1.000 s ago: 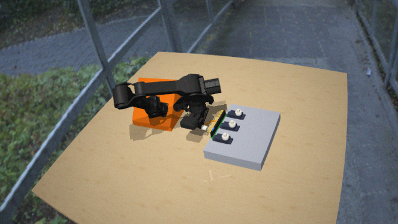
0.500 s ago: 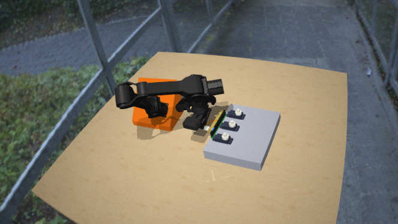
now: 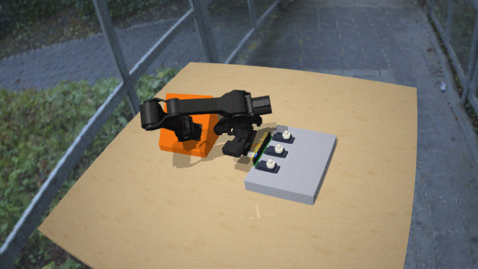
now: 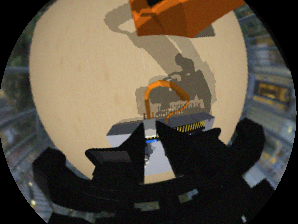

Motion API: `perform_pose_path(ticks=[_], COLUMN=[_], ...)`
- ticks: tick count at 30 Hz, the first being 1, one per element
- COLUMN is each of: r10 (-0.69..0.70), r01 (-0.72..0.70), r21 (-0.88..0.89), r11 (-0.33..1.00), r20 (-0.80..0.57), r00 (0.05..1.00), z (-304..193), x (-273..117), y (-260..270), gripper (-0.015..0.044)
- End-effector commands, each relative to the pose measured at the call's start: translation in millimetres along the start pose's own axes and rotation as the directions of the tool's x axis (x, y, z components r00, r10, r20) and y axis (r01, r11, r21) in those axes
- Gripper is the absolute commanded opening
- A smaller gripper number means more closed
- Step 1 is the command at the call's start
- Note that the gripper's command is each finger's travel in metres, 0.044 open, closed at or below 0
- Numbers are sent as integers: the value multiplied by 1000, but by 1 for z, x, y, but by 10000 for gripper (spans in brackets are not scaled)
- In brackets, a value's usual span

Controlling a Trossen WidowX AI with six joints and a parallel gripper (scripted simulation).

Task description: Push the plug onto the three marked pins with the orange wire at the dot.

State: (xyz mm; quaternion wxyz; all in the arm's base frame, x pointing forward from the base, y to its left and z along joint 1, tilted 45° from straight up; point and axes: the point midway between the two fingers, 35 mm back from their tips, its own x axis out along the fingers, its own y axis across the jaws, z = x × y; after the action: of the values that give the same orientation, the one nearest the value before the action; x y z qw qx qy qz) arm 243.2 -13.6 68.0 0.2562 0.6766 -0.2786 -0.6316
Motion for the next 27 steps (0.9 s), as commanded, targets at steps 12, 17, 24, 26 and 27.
perform_pose_path(ticks=[12,17,24,26,27], r10=[1,1,-3,-1,-1], r01=[-1,-1,3,1,1], r21=[1,1,0,0,0], r11=[1000,1000,1000,1000,1000], r20=[-6,-6,-6,-5,-5], r00=[1000,1000,1000,1000,1000], z=[-8,-7,-8,-7,-7], x=[2,3,-35,-54,-56], y=[0,0,-1,-1,-1], gripper=[53,184,368,420,440])
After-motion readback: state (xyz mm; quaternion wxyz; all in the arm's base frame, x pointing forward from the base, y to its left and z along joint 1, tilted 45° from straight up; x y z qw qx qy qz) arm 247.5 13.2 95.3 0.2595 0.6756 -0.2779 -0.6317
